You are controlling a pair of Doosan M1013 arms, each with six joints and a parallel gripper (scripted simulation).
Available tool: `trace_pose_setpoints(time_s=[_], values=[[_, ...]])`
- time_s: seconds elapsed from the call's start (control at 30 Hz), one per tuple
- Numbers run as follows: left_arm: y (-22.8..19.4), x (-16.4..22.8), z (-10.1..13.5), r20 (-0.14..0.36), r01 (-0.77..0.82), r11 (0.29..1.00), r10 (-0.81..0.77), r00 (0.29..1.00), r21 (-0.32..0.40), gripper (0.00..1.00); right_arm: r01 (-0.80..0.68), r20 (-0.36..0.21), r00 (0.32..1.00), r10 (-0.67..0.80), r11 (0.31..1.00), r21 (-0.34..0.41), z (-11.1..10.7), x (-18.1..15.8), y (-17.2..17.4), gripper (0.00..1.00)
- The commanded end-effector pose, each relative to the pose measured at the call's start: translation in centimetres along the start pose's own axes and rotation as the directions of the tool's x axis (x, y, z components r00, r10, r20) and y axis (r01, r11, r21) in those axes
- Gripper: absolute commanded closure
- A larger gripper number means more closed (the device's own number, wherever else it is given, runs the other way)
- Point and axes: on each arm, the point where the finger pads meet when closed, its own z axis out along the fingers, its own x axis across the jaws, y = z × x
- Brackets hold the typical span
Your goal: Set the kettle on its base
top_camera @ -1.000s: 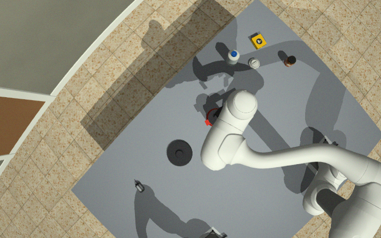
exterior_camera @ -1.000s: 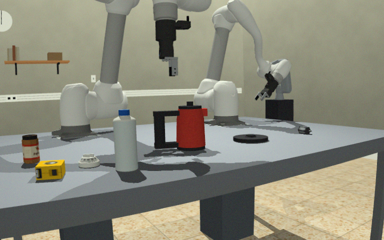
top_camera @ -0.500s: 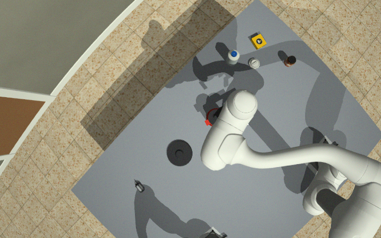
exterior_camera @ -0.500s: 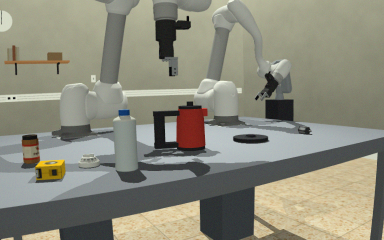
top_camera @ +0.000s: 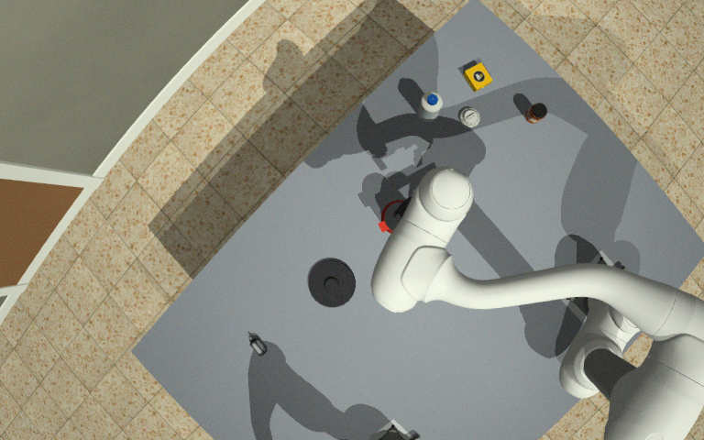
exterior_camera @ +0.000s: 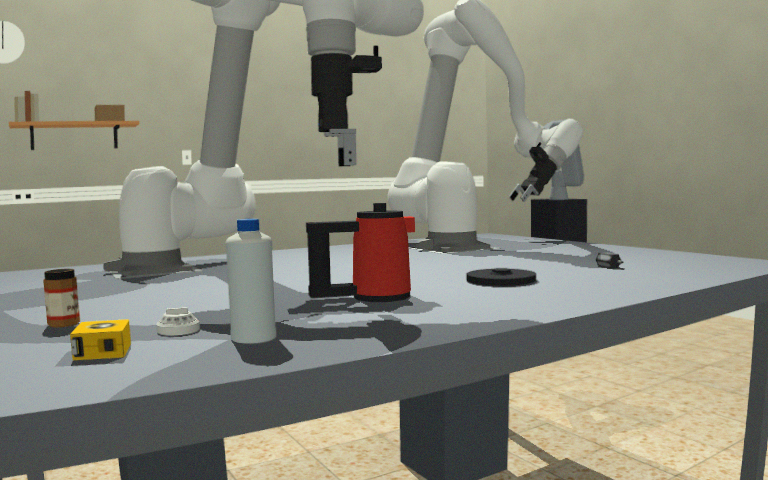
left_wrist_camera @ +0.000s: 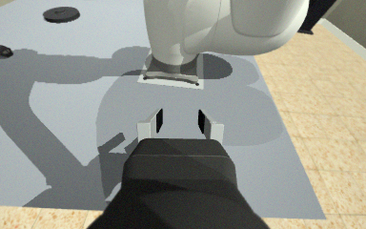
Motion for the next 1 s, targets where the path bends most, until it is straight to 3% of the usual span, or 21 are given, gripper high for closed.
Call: trace_pose_setpoints(time_s=[0.0, 0.53, 0.97], values=[[0.0, 0.0, 0.0, 0.0, 0.0, 1.0, 0.0, 1.0, -0.001, 0.0, 0.0, -0.001, 1.0, 0.0, 1.0, 0.001, 0.5, 0.0, 0.0, 0.0], [0.0, 0.0, 0.0, 0.0, 0.0, 1.0, 0.0, 1.0, -0.001, 0.0, 0.0, -0.001, 1.0, 0.0, 1.0, 0.001, 7.3, 0.0, 0.0, 0.0], [0.0, 0.0, 0.0, 0.0, 0.0, 1.0, 0.0, 1.0, -0.001, 0.0, 0.0, -0.001, 1.0, 0.0, 1.0, 0.001, 9.3, 0.0, 0.0, 0.0]])
